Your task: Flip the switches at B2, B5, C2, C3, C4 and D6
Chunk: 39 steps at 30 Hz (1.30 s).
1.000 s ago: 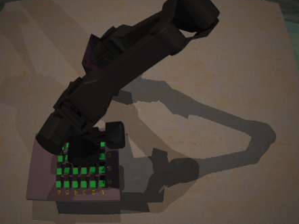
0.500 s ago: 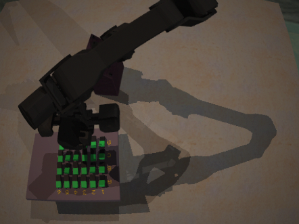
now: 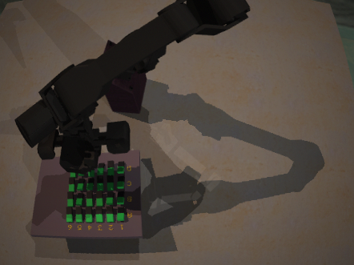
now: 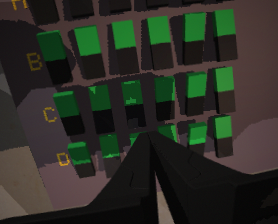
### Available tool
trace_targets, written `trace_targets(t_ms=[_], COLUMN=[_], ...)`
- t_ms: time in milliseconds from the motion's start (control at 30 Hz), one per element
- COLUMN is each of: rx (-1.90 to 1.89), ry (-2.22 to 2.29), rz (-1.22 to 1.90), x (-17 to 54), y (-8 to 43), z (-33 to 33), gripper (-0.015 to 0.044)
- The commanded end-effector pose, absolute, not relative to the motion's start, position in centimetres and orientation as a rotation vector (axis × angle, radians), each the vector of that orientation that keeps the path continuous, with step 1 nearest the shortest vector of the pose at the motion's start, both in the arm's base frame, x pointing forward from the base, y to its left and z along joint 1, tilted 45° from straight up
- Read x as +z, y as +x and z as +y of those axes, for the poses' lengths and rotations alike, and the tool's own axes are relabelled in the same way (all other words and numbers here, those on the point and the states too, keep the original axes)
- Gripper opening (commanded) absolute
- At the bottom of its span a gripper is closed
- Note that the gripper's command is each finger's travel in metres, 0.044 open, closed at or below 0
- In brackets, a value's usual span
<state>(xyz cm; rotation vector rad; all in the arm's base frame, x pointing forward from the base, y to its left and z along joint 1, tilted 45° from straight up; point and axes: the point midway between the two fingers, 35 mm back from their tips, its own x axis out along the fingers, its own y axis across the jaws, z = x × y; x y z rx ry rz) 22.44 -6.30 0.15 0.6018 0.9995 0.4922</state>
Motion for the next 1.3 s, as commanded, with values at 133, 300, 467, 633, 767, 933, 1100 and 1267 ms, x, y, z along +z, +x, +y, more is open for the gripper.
trace_targets(t_ms=[133, 300, 467, 633, 767, 933, 1100, 1267], rx=[0.498, 0.498, 0.498, 0.498, 0.498, 0.498, 0.498, 0.498], ry=[0.624, 0.625, 0.625, 0.625, 0.625, 0.625, 0.625, 0.625], rz=[0.996, 0.995, 0.995, 0.995, 0.995, 0.995, 0.995, 0.995], x=[-1.1, -1.6, -1.8, -2.2, -2.5, -2.6, -2.6, -2.6], y=[22.7, 23.1, 23.2, 23.5, 23.7, 23.8, 23.8, 23.8], z=[-4.8, -4.2, -4.0, -3.6, -3.3, -3.2, -3.2, -3.2], gripper=[0.0, 0.0, 0.0, 0.0, 0.0, 0.0, 0.0, 0.0])
